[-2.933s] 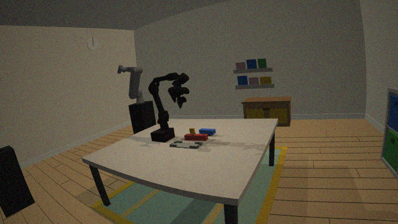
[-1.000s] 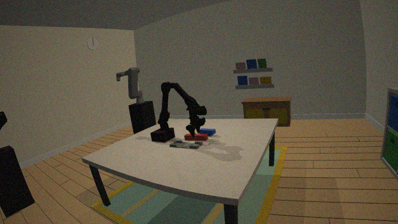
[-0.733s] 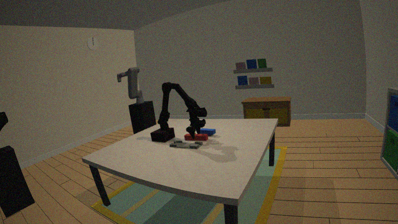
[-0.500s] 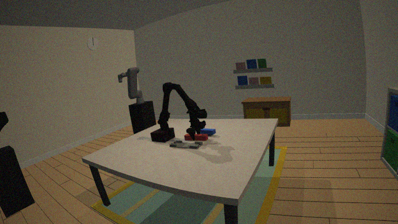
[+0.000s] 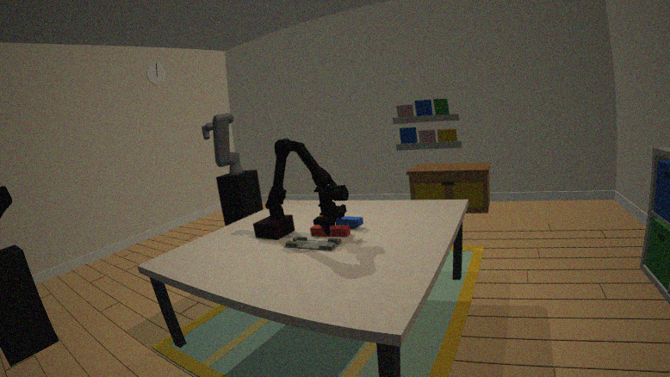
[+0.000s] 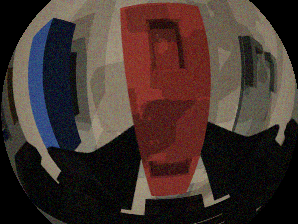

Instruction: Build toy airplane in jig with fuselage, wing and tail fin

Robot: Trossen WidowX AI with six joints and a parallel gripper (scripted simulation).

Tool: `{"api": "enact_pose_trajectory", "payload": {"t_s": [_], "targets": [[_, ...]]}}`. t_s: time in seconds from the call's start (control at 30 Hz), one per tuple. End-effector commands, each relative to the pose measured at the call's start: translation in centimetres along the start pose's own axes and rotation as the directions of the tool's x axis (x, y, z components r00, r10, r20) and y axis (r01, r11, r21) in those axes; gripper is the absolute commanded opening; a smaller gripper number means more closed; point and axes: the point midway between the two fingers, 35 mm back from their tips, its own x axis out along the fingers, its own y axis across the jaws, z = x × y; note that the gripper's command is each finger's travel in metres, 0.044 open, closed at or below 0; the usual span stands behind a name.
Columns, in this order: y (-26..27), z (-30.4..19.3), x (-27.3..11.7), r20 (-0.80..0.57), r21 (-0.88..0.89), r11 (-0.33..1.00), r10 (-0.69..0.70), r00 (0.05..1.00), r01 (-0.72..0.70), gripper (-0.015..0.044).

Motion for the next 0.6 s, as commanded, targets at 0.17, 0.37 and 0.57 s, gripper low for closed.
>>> {"api": "enact_pose_trajectory", "payload": {"t_s": [0.17,0.37,0.57], "targets": [[0.0,0.0,-0.1,-0.003,0.006,1.000,0.000,1.000,0.000,0.0072],[0.0,0.4,-1.8,-0.002,0.006,1.000,0.000,1.000,0.000,0.0000],[0.0,0.7,-3.5,-0.002,0.006,1.000,0.000,1.000,0.000,0.0000]]}}
